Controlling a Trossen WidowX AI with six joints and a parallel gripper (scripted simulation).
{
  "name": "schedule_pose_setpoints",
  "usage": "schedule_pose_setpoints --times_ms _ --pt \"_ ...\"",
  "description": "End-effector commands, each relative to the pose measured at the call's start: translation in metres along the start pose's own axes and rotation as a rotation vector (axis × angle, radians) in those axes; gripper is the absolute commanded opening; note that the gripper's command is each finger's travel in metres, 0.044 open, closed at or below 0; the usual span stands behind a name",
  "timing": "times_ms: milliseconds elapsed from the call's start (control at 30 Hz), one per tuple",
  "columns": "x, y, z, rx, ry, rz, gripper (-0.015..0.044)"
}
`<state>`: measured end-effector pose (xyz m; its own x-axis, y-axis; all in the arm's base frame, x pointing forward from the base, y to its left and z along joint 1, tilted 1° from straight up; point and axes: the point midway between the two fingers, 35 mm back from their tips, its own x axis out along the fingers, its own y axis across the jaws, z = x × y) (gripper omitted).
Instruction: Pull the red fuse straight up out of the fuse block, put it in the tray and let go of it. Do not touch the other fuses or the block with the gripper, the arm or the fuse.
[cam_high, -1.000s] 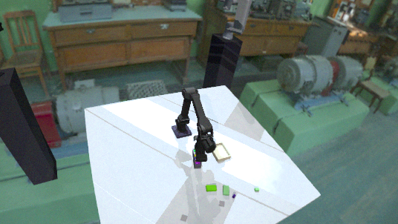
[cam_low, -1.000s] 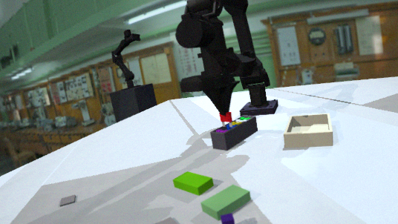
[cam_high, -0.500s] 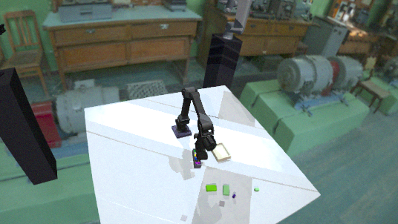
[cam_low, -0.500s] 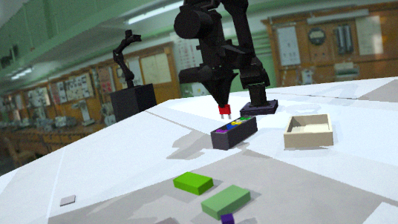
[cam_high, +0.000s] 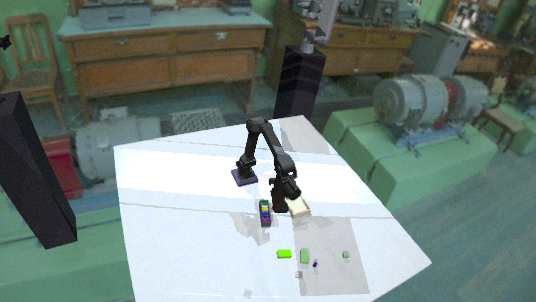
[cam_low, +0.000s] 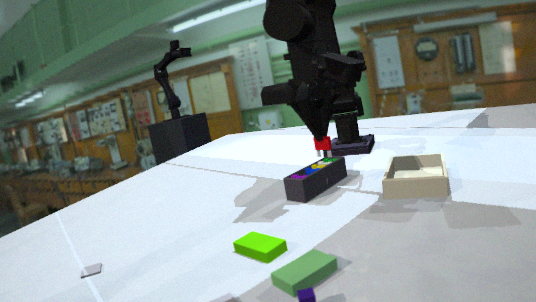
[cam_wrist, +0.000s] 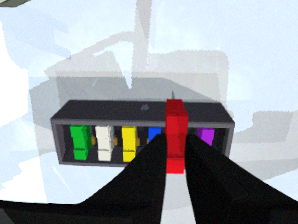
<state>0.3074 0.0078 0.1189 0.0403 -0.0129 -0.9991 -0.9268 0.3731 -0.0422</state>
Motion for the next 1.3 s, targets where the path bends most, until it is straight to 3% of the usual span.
schedule_pose_setpoints --times_ms 0,800,1267 --pt "-0.001 0.005 0.018 0.005 -0.005 0.000 0.0000" --pt "-0.003 0.074 0.130 0.005 -0.016 0.008 0.0000" --pt "0.012 0.076 0.133 0.005 -0.017 0.008 0.0000"
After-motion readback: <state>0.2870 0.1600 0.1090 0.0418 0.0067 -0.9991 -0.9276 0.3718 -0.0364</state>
